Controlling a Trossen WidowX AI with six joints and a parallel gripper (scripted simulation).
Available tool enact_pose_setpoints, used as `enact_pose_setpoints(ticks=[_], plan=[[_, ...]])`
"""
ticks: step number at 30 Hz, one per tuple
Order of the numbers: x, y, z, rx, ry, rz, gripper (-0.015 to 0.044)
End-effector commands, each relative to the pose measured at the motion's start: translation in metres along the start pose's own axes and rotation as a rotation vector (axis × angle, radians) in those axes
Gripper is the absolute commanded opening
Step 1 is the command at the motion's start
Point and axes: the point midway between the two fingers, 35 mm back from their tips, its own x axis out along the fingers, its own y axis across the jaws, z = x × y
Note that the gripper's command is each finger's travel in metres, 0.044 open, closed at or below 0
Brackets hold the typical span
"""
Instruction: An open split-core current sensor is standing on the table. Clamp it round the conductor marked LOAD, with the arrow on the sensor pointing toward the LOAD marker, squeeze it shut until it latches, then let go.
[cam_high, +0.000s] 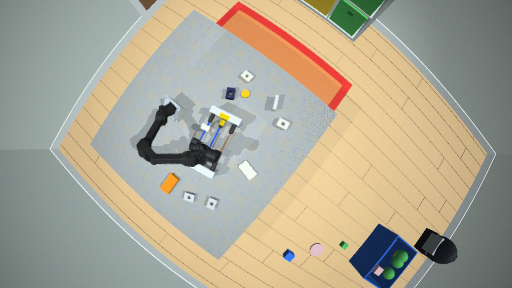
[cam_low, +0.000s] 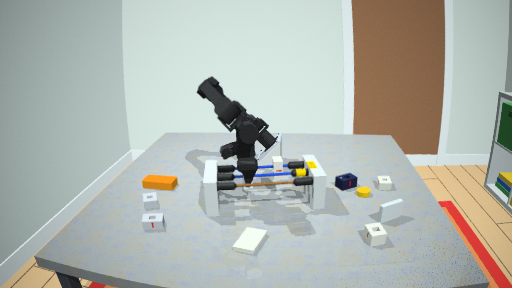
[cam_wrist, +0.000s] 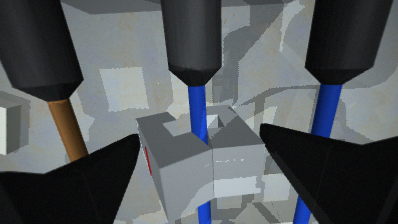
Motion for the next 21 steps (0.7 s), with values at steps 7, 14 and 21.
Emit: enact_pose_setpoints(ticks=[7,14,21], plan=[[0.0108,-0.0018,-0.0006,-0.012,-0.006,-0.039,0.044],[0.0102,-0.0041,0.0004,-0.015,-0.005,-0.053,0.042],[0.0102,-0.0041,0.0004,-0.015,-0.005,-0.053,0.0373]])
